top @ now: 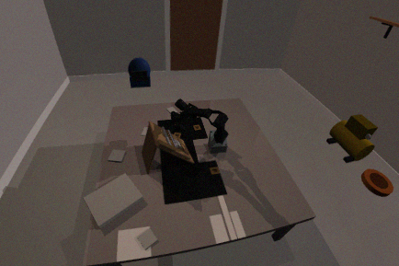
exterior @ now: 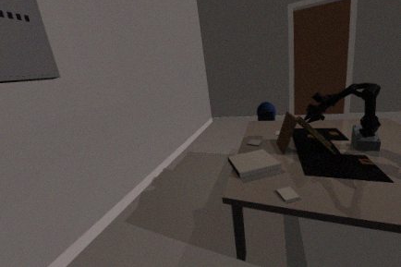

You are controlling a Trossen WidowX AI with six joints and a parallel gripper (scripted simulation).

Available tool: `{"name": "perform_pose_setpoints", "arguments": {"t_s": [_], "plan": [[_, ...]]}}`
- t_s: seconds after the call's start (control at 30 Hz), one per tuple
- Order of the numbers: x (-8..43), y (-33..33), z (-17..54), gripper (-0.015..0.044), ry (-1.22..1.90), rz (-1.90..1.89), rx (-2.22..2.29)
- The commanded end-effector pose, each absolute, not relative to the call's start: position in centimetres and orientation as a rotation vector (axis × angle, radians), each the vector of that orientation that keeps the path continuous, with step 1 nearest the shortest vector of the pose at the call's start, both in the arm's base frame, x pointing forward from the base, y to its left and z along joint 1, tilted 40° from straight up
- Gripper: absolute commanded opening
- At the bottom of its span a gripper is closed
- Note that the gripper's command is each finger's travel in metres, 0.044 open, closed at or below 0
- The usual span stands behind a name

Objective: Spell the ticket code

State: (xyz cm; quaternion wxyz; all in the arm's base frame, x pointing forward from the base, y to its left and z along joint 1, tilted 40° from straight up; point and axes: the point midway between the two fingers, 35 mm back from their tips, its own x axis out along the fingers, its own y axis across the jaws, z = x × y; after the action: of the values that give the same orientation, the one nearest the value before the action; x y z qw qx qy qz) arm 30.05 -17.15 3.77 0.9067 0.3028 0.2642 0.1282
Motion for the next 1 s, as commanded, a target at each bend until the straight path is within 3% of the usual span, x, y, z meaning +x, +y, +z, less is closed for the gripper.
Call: {"name": "perform_pose_setpoints", "arguments": {"t_s": [0.0,0.97], "plan": [[29.82,-17.3,3.97,0.0295,0.54,0.266,0.622],[28.89,-17.83,4.57,0.0295,0.541,0.266,0.622]]}}
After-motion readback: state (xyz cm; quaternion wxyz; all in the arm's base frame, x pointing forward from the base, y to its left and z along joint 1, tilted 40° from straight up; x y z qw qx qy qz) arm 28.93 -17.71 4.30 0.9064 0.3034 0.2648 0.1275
